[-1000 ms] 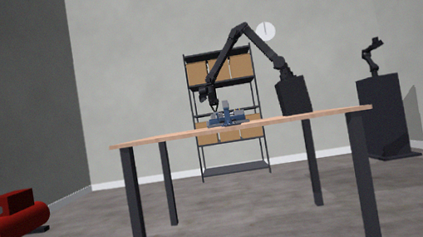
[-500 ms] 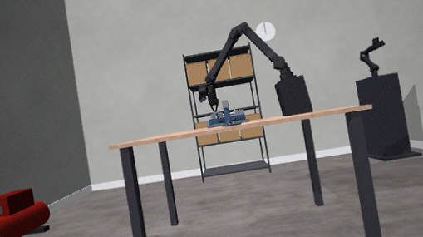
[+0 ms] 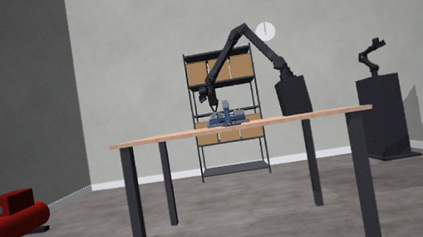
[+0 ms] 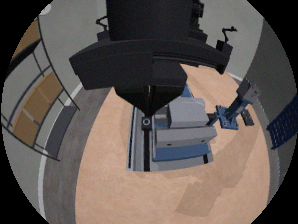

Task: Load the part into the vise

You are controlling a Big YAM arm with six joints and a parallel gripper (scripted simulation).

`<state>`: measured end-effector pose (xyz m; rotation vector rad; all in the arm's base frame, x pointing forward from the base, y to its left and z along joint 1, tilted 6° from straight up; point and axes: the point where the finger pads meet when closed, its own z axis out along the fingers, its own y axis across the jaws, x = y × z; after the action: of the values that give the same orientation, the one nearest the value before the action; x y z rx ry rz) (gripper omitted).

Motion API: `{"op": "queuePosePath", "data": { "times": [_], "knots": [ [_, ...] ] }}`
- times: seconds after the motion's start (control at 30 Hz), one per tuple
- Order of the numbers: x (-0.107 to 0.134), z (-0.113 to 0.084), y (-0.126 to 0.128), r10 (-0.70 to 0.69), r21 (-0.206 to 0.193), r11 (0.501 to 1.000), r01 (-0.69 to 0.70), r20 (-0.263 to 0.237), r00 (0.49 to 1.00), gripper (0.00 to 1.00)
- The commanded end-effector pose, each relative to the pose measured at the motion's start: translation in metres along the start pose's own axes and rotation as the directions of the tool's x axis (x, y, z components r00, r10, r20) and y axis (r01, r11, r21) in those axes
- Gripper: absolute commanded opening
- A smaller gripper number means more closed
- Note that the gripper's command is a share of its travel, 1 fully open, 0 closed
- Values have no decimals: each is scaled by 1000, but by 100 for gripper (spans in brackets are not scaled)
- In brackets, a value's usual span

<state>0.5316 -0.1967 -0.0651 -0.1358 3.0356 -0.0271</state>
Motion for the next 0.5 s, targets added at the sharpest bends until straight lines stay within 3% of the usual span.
{"op": "queuePosePath", "data": {
  "times": [0.0,0.2,0.47],
  "knots": [
    [-17,-5,-11,-15,7,1000,14,24,1000,0],
    [-11,-3,-11,-12,4,1000,11,16,1000,0],
    [-18,-19,-14,-10,19,1000,9,45,999,0]
  ]
}}
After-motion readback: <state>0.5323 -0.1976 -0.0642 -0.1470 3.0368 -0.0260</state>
